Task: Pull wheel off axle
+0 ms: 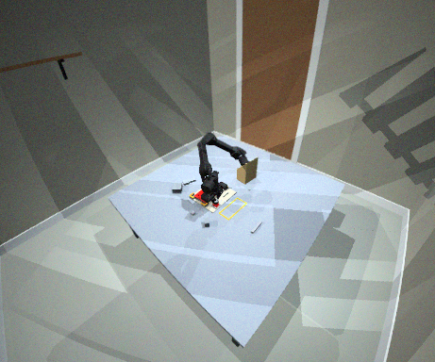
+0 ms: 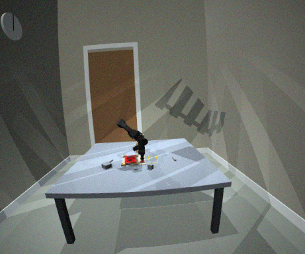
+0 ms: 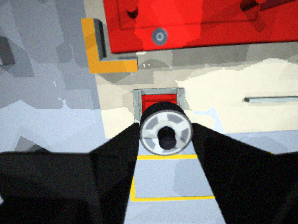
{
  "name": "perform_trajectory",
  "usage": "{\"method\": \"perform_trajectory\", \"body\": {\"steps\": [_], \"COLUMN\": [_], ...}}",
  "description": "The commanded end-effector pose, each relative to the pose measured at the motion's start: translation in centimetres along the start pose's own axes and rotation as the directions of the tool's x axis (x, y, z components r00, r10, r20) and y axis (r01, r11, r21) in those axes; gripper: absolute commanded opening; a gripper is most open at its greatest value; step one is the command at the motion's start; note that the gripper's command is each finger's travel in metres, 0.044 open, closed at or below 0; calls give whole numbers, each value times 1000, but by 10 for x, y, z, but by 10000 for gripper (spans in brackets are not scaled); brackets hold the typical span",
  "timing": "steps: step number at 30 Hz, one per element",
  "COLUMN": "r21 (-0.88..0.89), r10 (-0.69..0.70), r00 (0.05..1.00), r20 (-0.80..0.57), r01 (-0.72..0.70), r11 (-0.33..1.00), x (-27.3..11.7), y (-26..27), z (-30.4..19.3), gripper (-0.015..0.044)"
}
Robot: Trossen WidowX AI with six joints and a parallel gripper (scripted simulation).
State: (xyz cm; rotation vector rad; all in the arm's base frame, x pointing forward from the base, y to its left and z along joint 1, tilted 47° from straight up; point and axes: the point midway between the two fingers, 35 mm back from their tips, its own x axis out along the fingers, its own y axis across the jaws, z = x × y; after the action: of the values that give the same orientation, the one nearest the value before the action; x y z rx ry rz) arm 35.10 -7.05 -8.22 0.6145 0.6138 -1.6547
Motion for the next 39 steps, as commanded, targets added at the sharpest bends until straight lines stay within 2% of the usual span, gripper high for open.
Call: {"method": "perform_trajectory", "body": {"steps": [1,39], "r21": [-3,-5], "r10": [4,9], "r00": [1000,1000], "r20": [-2,-2], "r01": [-4,-9], "r11": [1000,1000], "x": [-5,-17], "y": [0,0], "z": [-1,-1], "gripper": [0,0]}}
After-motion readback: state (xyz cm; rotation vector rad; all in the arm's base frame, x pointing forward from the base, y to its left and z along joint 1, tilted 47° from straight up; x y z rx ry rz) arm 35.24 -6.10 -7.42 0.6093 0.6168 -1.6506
